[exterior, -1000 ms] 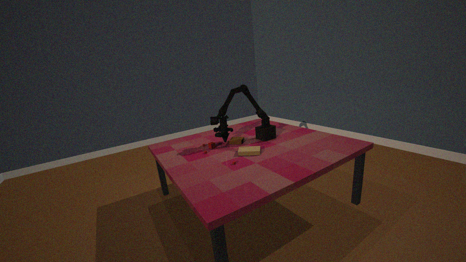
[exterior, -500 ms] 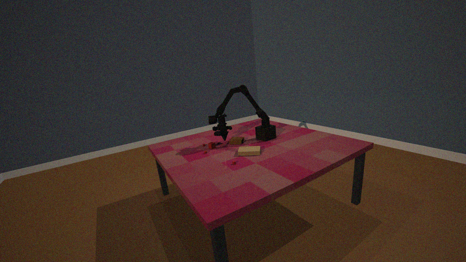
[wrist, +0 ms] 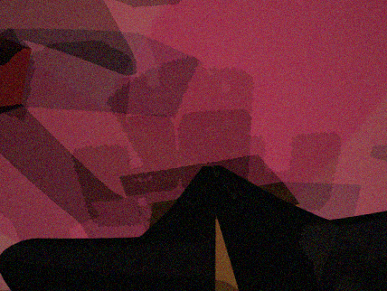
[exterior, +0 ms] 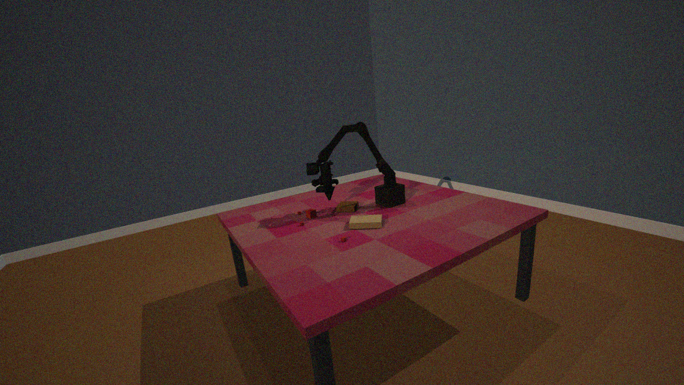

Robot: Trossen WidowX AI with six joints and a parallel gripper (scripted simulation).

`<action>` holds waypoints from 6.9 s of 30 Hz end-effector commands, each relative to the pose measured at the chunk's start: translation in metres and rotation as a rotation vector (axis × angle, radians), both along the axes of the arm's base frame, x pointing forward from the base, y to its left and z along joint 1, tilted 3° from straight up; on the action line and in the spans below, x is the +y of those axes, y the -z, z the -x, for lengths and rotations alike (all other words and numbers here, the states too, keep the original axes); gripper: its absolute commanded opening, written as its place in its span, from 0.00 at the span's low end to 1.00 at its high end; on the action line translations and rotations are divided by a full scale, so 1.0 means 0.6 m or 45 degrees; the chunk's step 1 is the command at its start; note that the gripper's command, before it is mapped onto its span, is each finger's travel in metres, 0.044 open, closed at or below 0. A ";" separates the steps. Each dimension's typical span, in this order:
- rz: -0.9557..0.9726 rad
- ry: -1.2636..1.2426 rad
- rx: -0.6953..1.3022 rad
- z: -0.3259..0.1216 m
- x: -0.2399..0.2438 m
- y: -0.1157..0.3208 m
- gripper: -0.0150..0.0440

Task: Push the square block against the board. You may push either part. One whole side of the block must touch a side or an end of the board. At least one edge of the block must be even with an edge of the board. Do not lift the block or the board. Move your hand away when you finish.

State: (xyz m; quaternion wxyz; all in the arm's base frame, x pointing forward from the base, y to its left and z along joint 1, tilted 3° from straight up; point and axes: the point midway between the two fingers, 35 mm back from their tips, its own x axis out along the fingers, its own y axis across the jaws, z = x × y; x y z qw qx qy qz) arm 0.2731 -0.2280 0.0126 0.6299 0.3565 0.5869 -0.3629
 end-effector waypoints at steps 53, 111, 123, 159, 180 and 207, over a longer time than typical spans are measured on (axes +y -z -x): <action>0.116 -2.100 0.085 0.176 0.001 0.088 0.25; 0.118 -2.126 0.084 0.143 0.016 0.096 0.25; 0.117 -2.126 0.086 0.171 -0.003 0.097 0.25; 0.048 -1.221 0.027 -0.033 0.302 0.013 0.25; -0.012 -0.403 -0.004 0.023 0.650 0.018 0.25; -0.020 -0.275 -0.010 0.041 0.690 0.109 0.25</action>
